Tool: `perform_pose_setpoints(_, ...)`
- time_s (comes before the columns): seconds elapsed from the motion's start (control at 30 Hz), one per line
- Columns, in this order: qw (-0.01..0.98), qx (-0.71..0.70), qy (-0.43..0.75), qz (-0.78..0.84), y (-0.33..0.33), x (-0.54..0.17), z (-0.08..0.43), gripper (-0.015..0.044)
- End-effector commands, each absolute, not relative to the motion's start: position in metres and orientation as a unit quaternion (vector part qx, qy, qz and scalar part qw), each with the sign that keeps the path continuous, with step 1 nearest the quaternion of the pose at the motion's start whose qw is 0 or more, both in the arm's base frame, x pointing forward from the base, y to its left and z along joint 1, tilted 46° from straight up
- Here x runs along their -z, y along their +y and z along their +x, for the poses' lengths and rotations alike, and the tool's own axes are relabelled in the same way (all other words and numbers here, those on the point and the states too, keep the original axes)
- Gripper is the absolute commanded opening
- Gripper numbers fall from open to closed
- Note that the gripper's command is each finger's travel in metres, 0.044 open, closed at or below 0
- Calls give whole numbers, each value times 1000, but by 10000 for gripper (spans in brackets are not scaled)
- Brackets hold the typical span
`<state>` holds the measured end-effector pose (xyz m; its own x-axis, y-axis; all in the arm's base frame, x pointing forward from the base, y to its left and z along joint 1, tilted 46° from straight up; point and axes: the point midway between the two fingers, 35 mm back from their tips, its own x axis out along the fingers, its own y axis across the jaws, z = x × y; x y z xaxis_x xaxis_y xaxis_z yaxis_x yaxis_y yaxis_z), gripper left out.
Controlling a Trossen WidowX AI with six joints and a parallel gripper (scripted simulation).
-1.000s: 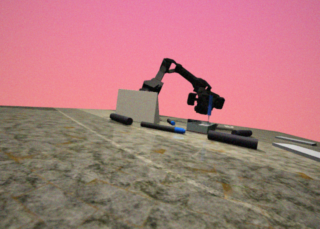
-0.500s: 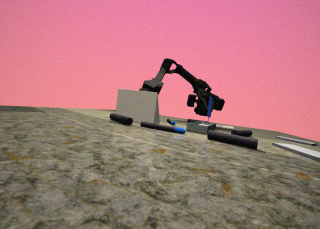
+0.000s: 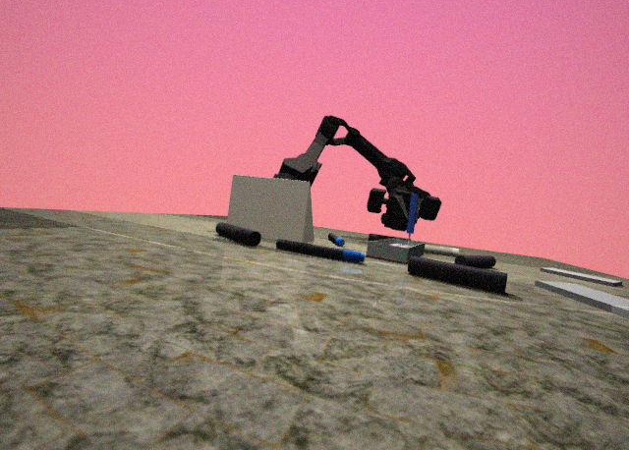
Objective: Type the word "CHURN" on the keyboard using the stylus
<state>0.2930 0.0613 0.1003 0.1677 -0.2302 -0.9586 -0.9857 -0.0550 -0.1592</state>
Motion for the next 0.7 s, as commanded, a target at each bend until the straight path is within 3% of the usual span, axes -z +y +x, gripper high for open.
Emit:
perform_pose_setpoints(0.0, 467, -401, 505, -604, 62, -98, 293, 81)
perform_pose_setpoints(0.67, 467, -401, 506, -604, 52, -108, 293, 81)
